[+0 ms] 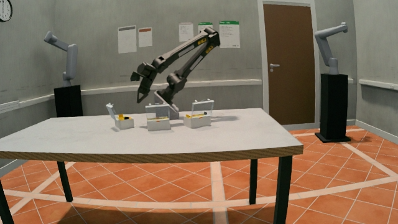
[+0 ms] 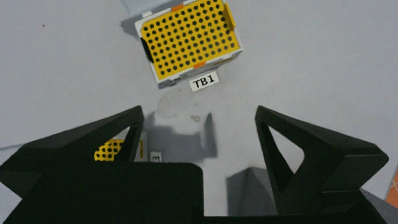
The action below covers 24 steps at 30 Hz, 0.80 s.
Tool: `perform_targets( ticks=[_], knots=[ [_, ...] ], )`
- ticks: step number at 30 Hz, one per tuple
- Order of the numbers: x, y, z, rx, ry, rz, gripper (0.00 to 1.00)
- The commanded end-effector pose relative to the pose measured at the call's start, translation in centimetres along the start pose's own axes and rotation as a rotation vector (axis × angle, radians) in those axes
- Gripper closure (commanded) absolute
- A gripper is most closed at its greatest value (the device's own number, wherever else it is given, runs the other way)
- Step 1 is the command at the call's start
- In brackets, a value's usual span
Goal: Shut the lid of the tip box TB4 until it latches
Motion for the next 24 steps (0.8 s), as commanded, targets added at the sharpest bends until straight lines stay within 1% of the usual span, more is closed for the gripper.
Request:
perform_targets(
  ticks=[1, 7, 9, 10, 11, 14, 15, 24],
  knots=[
    [2.2, -2.4, 1.6, 0.027, -0.040, -0.026, 0.00],
    [3.8, -5.2, 1.9, 0.027, -0.040, -0.030, 0.00],
    [3.8, -5.2, 1.9, 0.028, -0.040, -0.029, 0.00],
    [1.7, -3.6, -0.2, -0.015, -0.033, 0.017, 0.00],
    [1.4, -3.2, -0.2, -0.029, -0.044, 0.030, 0.00],
    [1.3, -3.2, -0.2, -0.029, -0.046, 0.030, 0.00],
    [1.0, -3.9, 0.2, 0.003, -0.082, 0.019, 1.00],
    [-2.7, -6.0, 0.4, 0.152, -0.340, 0.048, 1.00]
  ],
)
Point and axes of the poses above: the point where the finger pads meet when closed, its own y axis out along the fingers, its own z axis across the jaws, x = y × z, the point moved 3 cm from there along -y, back along the fingers, and after that the axes turned 9 degrees about y, right-handed, at the moved point
